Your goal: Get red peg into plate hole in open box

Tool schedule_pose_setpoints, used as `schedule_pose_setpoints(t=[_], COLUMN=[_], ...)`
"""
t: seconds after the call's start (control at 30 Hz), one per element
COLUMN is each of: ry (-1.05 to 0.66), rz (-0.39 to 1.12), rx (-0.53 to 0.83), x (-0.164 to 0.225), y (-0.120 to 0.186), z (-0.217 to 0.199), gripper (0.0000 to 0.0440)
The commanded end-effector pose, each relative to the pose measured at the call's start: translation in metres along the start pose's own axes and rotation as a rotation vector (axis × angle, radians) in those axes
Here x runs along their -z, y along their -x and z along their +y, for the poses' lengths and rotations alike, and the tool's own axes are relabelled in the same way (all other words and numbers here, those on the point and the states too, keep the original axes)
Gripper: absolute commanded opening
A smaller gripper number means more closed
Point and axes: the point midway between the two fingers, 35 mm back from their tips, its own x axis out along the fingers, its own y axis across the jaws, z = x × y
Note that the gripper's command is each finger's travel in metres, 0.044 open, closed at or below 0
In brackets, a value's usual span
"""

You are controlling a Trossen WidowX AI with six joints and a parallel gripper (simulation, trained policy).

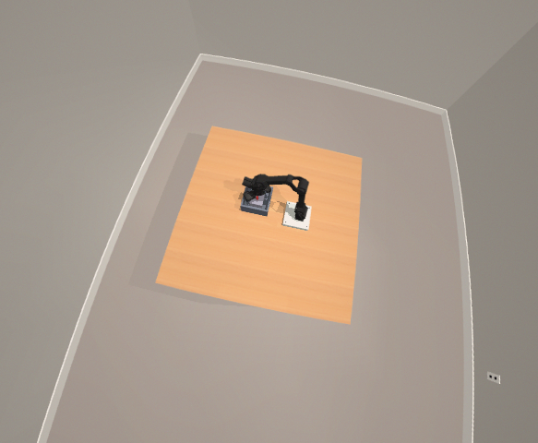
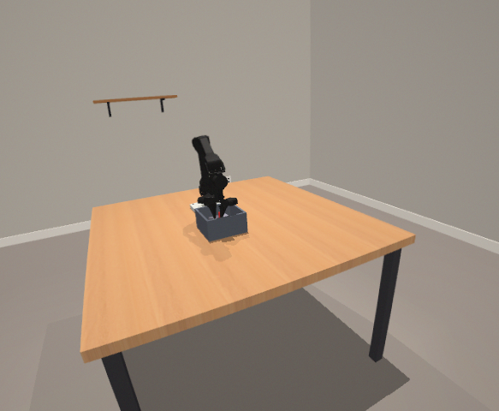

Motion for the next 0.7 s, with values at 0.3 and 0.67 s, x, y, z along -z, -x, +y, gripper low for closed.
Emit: schedule_pose_setpoints(t=[0.3,0.67], ry=[0.009,0.002], rz=[0.056,0.125], rx=[-0.029,-0.032], x=[-0.024,-0.038], y=[0.019,0.035], z=[0.019,0.04], gripper=[0.0226,0.0285])
